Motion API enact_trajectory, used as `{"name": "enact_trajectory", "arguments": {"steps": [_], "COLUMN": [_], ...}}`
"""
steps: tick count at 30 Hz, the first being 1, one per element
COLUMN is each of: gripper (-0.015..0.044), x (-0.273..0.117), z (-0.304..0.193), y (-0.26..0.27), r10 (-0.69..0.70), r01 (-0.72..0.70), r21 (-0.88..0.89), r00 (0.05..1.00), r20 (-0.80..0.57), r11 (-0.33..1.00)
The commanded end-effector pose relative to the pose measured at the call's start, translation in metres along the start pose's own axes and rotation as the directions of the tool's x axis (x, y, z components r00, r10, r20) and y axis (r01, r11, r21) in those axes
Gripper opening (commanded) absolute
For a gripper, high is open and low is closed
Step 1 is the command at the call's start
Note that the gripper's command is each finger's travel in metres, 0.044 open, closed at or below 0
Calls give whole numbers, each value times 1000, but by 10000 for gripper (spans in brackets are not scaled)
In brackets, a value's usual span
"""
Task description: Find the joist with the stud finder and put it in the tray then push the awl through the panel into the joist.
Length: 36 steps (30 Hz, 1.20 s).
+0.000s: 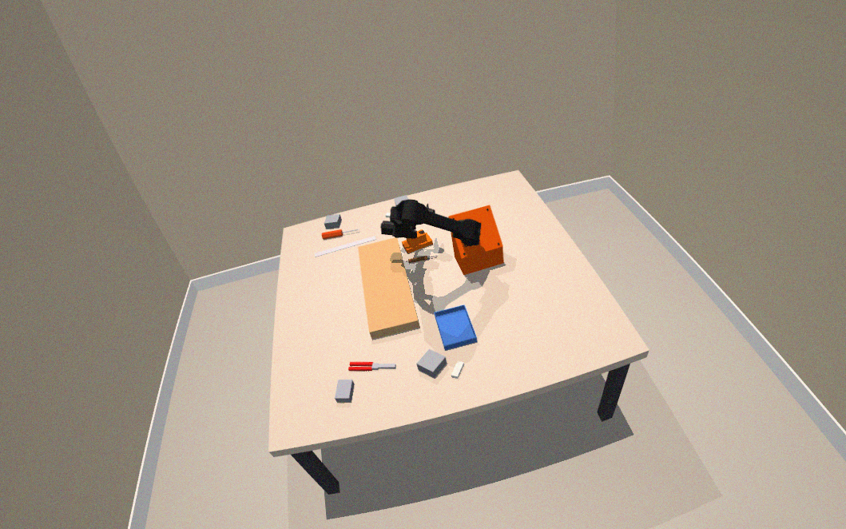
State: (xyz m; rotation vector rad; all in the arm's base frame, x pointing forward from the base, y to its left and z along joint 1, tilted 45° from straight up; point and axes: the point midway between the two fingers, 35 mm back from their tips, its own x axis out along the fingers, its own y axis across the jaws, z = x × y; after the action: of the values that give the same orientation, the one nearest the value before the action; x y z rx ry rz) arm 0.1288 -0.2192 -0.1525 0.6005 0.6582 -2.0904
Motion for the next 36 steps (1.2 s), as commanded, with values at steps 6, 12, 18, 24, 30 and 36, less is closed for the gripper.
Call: {"name": "enact_trajectory", "arguments": {"steps": [6,12,18,24,30,36], "gripper": [440,440,440,440,440,440], "x": [-33,-38,-38,-38,-38,-35], "z": [-65,-63,-63,-63,-63,-63], "y": [4,7,7,7,7,8], "r10": [-323,-310,-310,-310,-310,-310], "r01": [783,816,816,816,816,816], "r21": [-27,-56,-56,-56,-56,-56], "r00": [225,154,154,154,154,154], "r20": [-919,-938,-938,-938,-938,-938], "r11": [621,575,575,575,575,575]}}
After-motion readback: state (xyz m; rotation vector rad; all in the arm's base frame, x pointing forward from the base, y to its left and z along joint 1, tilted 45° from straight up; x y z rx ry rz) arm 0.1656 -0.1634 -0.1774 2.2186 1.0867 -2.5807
